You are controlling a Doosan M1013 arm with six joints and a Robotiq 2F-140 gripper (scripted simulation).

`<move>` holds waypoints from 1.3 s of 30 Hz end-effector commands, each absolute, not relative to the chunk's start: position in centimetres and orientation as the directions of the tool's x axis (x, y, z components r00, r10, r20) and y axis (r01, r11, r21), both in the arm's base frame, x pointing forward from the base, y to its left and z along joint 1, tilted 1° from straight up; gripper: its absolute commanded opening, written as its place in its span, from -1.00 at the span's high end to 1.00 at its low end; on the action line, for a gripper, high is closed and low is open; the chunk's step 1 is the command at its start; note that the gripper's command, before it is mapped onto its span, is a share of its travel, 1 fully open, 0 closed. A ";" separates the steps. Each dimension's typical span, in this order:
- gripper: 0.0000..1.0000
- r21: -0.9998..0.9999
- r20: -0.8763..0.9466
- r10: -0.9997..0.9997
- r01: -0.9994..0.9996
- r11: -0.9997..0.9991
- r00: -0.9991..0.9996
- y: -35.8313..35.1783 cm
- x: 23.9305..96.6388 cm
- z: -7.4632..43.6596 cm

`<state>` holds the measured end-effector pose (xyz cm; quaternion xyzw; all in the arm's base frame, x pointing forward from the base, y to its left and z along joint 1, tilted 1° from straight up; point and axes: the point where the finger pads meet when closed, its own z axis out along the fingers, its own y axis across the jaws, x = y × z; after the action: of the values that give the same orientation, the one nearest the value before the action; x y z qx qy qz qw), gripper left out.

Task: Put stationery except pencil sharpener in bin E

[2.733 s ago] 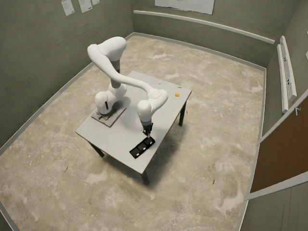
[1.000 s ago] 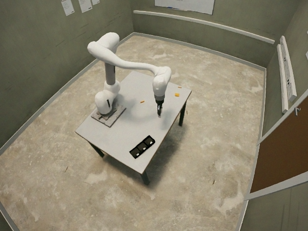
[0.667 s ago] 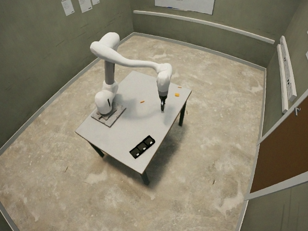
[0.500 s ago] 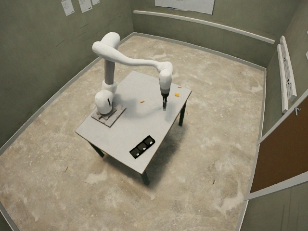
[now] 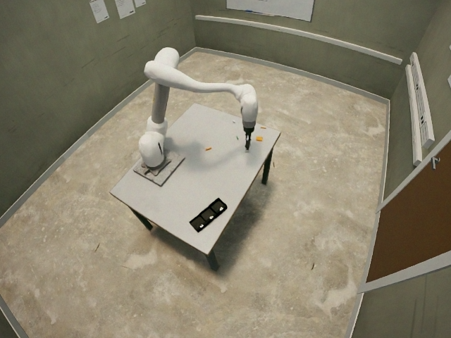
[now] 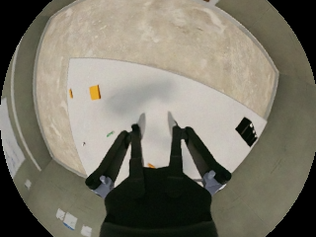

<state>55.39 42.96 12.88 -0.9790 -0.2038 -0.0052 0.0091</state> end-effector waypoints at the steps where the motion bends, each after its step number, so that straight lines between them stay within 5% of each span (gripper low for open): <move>1: 0.20 -0.015 0.014 0.398 0.398 -0.917 0.917 45.9 55.1 12.4; 30: 0.20 -0.015 0.014 0.398 0.398 -0.917 0.917 66.4 52.6 9.4; 39: 0.20 -0.015 0.014 0.398 0.398 -0.917 0.917 66.6 52.6 9.4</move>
<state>52.59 66.61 9.37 -0.9790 -0.2034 -0.0051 0.0086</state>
